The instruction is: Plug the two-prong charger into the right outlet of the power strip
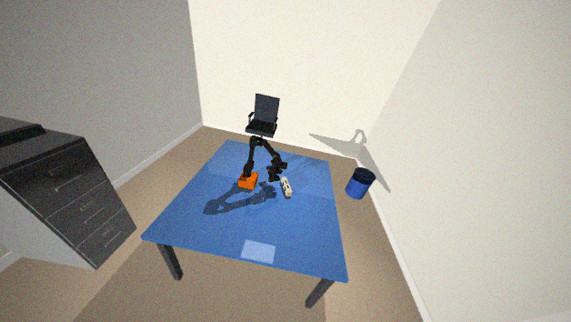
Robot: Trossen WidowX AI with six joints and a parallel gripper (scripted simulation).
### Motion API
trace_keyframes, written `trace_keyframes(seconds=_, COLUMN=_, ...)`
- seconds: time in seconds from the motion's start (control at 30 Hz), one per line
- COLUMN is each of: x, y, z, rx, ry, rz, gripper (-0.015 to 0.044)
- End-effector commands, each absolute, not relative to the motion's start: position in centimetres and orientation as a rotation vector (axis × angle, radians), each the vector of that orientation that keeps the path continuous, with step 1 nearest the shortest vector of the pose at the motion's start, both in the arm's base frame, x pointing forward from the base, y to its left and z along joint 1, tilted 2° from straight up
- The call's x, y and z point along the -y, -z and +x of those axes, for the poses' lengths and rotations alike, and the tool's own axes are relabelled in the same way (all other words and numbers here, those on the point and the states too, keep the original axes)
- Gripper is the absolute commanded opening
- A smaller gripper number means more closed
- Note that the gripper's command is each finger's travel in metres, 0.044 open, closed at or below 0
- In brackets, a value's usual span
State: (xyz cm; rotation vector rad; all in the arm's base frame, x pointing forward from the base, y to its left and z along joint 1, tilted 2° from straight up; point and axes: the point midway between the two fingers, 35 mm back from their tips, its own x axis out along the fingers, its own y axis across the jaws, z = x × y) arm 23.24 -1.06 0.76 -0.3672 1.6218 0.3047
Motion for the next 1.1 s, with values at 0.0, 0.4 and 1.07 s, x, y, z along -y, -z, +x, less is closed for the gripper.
trace_keyframes(seconds=0.0, x=2.0, y=-0.6, z=24.0, rx=-1.616, ry=-0.288, rz=-0.356, gripper=0.0000)
trace_keyframes(seconds=0.4, x=4.3, y=0.1, z=25.1, rx=-1.620, ry=-0.247, rz=-0.317, gripper=0.0000)
trace_keyframes(seconds=1.07, x=8.7, y=1.6, z=26.3, rx=-1.626, ry=-0.178, rz=-0.252, gripper=0.0000)
